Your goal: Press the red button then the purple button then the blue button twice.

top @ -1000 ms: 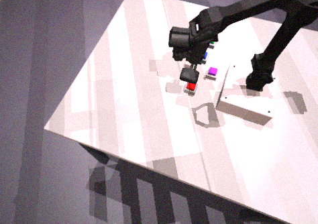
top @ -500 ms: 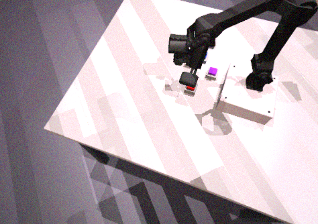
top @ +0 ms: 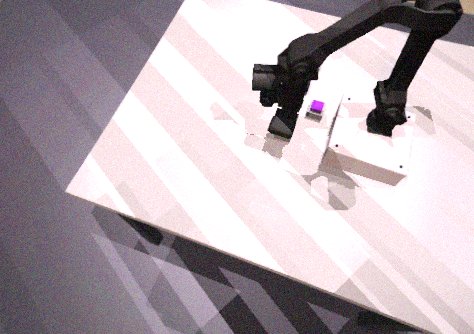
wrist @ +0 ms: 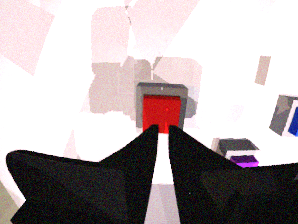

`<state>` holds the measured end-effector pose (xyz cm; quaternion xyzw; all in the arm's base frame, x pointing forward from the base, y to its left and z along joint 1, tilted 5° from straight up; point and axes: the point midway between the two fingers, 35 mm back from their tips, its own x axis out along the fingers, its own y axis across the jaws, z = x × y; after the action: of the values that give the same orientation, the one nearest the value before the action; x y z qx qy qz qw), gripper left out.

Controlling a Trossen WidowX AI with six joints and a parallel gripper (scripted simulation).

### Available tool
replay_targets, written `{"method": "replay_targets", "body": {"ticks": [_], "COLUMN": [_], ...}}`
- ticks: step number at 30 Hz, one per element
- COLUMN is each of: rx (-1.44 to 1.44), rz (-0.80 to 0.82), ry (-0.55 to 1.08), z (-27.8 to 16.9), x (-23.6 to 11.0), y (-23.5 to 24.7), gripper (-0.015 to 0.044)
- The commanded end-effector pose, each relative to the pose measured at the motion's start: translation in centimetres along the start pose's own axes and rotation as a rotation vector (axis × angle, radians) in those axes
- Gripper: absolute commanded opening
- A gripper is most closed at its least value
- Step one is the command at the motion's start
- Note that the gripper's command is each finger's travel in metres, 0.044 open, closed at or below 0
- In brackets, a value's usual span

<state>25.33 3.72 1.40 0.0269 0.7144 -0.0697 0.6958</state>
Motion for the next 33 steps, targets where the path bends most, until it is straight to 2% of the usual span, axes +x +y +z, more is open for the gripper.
{"method": "replay_targets", "body": {"ticks": [1, 33], "rx": [0.0, 0.0], "rz": [0.005, 0.005], "ry": [0.004, 0.005], "z": [-0.1, -0.2], "x": [0.2, 3.7], "y": [0.0, 0.0], "gripper": [0.002, 0.002]}}
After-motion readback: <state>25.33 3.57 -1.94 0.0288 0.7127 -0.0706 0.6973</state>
